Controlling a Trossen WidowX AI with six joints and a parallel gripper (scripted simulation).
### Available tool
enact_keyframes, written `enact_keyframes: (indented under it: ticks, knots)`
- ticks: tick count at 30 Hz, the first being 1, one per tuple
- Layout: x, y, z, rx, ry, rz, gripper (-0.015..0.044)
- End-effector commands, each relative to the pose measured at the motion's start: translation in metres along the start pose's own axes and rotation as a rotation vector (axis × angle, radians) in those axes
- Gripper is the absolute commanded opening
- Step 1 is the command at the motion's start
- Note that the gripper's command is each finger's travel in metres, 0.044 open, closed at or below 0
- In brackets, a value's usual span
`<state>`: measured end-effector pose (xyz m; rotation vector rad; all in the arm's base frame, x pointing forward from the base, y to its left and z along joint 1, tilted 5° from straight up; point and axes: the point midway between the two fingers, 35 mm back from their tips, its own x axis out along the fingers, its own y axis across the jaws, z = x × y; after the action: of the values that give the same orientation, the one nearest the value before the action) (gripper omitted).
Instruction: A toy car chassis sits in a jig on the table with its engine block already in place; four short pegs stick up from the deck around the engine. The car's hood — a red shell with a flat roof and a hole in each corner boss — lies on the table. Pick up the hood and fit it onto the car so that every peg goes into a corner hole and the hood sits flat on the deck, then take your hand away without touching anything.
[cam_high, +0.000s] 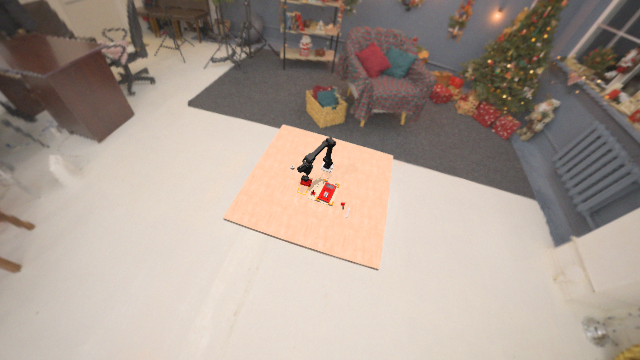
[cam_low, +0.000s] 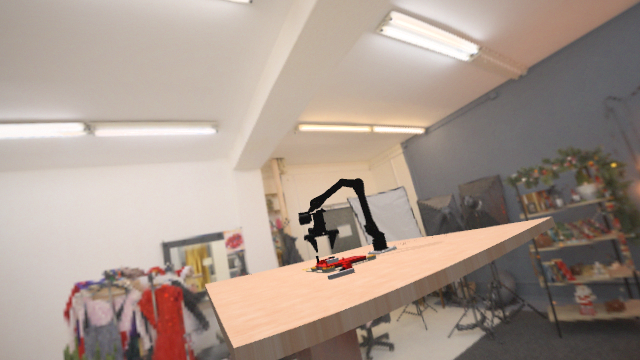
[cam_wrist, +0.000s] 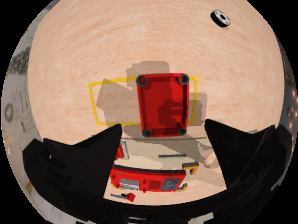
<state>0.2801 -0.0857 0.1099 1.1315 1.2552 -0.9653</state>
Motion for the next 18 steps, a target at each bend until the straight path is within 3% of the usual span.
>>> enact_keyframes:
  ticks: [1, 18]
  knots:
    - [0.005, -0.002, 0.000, 0.004, -0.001, -0.007, 0.0440]
    - [0.018, -0.002, 0.001, 0.004, -0.001, -0.007, 0.0440]
